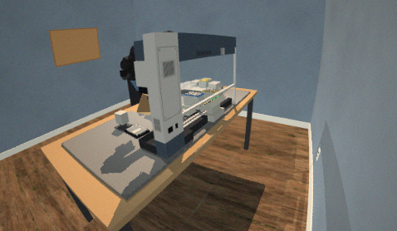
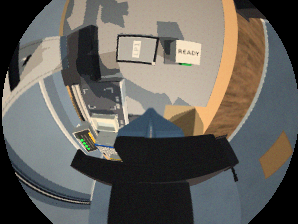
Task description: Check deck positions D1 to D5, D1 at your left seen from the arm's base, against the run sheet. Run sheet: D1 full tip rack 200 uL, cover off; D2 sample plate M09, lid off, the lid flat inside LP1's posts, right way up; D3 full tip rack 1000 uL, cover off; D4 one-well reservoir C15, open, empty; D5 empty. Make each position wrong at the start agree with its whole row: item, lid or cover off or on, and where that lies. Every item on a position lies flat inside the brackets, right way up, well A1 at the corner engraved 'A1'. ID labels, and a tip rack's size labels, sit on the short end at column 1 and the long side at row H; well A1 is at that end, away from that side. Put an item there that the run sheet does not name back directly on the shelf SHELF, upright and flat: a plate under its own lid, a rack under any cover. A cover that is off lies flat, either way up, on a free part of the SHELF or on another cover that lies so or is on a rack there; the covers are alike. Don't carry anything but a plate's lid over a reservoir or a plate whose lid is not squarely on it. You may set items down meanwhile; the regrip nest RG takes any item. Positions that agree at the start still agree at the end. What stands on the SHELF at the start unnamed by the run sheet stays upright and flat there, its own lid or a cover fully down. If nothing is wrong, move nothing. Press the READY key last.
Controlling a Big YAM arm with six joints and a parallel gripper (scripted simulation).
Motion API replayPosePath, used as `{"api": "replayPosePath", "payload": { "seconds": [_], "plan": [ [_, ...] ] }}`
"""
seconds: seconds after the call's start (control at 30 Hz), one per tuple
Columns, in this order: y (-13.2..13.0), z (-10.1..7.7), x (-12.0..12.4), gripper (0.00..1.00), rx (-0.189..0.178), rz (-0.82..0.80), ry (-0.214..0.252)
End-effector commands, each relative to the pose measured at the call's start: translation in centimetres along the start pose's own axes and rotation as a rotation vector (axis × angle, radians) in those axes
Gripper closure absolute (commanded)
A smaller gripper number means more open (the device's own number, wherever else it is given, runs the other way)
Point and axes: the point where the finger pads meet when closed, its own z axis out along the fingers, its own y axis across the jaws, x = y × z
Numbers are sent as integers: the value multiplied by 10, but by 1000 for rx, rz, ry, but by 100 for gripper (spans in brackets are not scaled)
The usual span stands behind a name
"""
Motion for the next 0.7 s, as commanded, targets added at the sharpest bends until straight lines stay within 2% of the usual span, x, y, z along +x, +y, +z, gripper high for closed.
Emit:
{"api": "replayPosePath", "payload": {
  "seconds": [0.0, 0.13, 0.17, 0.2, 0.23, 0.33, 0.4, 0.43, 0.5, 0.57, 0.63, 0.67],
  "plan": [
    [-17, -8, -7, 100, -8, -28, -38],
    [-39, -3, -7, 100, -7, -23, -25],
    [-41, -12, -15, 100, -7, -32, -48],
    [-46, -13, -15, 100, -6, -33, -51],
    [-54, -4, -6, 100, -6, -23, -26],
    [-69, -3, -5, 100, -6, -23, -25],
    [-69, -3, -5, 100, -6, -23, -25],
    [-68, -23, -23, 100, -3, -43, -77],
    [-79, -21, -21, 100, -1, -41, -72],
    [-95, -3, -3, 100, -5, -23, -25],
    [-105, -3, -3, 100, -5, -23, -25],
    [-108, -11, -11, 100, -1, -31, -47]
  ]
}}
